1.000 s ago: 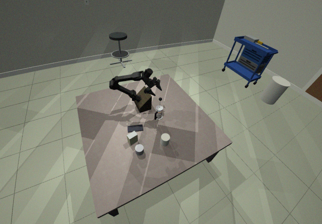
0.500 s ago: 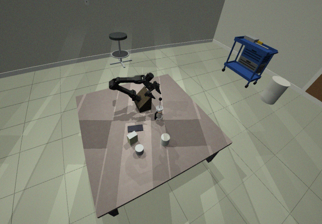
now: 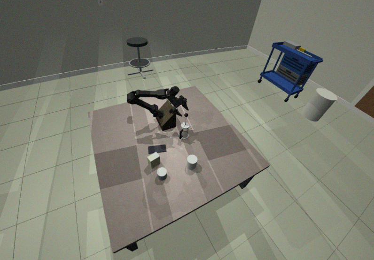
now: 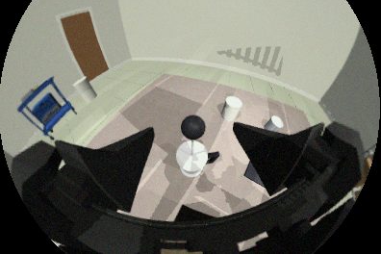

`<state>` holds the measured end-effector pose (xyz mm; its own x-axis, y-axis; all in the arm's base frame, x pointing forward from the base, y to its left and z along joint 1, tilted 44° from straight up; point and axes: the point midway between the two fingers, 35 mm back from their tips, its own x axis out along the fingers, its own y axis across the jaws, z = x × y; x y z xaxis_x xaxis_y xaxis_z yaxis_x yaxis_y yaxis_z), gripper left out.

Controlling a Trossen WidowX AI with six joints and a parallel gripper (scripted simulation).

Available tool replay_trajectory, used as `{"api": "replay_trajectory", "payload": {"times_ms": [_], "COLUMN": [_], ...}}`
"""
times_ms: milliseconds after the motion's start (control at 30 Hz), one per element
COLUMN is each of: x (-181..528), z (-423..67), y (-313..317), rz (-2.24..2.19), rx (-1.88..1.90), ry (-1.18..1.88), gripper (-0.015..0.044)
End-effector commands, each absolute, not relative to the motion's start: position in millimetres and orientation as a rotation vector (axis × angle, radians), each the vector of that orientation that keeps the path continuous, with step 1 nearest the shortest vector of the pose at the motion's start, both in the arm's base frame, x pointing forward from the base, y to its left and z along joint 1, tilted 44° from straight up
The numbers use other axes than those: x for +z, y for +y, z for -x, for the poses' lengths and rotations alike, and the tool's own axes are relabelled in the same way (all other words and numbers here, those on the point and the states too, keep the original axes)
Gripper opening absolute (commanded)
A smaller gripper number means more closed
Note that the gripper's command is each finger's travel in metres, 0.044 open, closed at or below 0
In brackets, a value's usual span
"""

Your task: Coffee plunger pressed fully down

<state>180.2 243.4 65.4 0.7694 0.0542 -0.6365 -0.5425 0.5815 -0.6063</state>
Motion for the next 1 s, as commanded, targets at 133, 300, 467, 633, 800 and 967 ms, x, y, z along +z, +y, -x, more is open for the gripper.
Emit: {"api": "replay_trajectory", "payload": {"times_ms": [133,300,467,633,800,967], "x": [56.0,51.3,50.7,50.7,50.7,50.7], "z": [-189.6,-195.7,-196.6,-196.6,-196.6,-196.6], "y": [243.5,243.3,243.2,243.2,243.2,243.2], "rz": [0.897,0.898,0.898,0.898,0.898,0.898], "rx": [0.378,0.378,0.378,0.378,0.378,0.378], "ry": [0.615,0.613,0.613,0.613,0.613,0.613], "gripper": [0.044,0.044,0.0361,0.023,0.0138,0.0126]}}
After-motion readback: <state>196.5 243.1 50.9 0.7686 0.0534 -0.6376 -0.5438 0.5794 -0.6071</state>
